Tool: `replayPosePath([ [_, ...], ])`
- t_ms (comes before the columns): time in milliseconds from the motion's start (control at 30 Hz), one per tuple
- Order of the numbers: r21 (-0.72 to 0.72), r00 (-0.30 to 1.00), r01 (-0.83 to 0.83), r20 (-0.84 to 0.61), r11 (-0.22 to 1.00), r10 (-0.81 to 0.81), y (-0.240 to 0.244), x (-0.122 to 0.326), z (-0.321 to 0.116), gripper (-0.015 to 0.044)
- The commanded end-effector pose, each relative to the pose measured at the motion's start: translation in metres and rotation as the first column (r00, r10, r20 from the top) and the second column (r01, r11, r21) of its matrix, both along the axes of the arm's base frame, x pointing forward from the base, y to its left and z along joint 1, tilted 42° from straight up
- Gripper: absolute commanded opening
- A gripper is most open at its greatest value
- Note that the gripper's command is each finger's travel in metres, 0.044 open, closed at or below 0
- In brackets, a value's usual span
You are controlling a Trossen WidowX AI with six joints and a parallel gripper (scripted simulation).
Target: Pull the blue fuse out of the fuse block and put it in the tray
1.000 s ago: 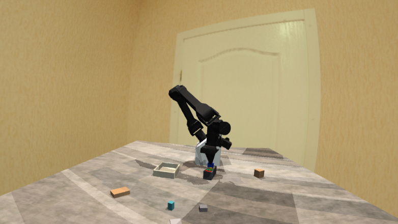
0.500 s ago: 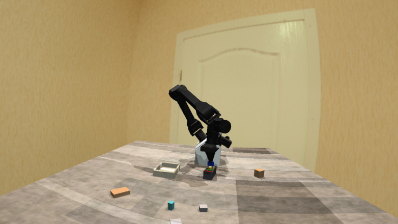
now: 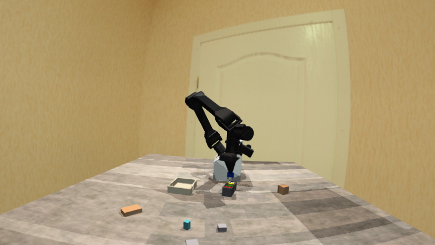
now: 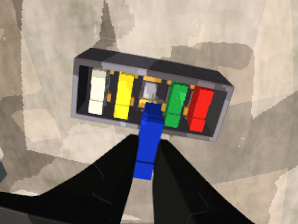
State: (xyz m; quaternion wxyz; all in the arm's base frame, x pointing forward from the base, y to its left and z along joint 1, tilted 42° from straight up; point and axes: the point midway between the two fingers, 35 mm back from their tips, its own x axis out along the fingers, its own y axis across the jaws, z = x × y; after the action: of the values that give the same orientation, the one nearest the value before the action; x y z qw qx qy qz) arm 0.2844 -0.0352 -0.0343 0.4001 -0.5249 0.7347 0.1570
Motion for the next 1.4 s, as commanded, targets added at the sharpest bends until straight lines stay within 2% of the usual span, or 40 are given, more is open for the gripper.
replayPosePath([
  [0,0.003,1.000,0.005,0.004,1.000,-0.005,0.003,0.001,0.003,0.0000],
  [533,0.027,1.000,0.000,0.009,1.000,-0.001,-0.072,0.006,0.068,0.0000],
  [1067,-0.008,1.000,0.005,0.002,1.000,-0.005,-0.152,-0.030,0.142,0.0000],
  [1367,-0.010,1.000,0.005,0.001,1.000,-0.005,-0.158,-0.033,0.141,0.0000],
])
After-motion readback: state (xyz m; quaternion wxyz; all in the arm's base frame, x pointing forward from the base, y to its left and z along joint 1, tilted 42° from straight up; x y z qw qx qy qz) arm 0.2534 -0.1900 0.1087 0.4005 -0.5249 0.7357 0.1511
